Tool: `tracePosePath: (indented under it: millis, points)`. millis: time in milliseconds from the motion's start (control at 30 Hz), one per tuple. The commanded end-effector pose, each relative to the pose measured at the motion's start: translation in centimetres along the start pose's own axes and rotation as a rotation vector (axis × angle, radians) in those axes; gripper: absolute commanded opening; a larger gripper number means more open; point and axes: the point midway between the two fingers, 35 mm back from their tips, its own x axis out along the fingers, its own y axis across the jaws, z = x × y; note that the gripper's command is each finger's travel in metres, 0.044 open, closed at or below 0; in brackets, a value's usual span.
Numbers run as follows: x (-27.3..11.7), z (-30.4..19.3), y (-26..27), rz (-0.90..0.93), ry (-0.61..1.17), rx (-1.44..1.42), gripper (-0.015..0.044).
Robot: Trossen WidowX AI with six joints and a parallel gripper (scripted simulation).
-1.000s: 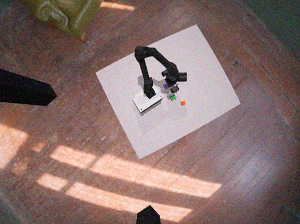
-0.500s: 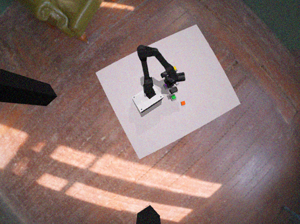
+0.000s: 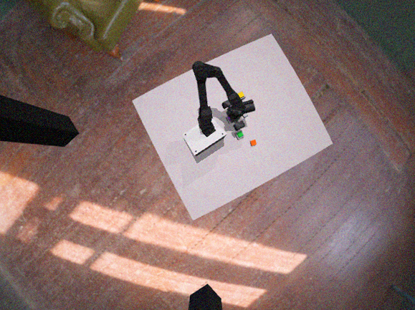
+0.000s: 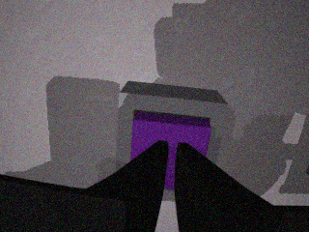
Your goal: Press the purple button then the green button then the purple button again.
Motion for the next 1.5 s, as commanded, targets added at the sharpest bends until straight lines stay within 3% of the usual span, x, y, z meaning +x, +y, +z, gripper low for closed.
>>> tracePosePath:
  millis: [0,600,767,933,1033,1167,1400,1467]
  points:
    - [0.5,-0.3,0.1,0.007,0.004,0.009,0.002]
    - [0.5,-0.3,0.1,0.007,0.004,0.009,0.002]
    - [-2.7,-0.3,0.0,0.005,0.004,0.009,0.002]
    - [-2.9,-0.3,0.0,0.006,0.004,0.009,0.002]
    - [-3.7,1.5,1.5,-0.003,0.003,0.01,0.0099]
    - [-6.0,5.3,7.3,-0.012,-0.001,0.009,0.0204]
    - [-9.0,6.6,17.0,0.009,0.0,0.006,0.0388]
    - [-9.3,6.6,17.7,0.012,0.001,0.005,0.04]
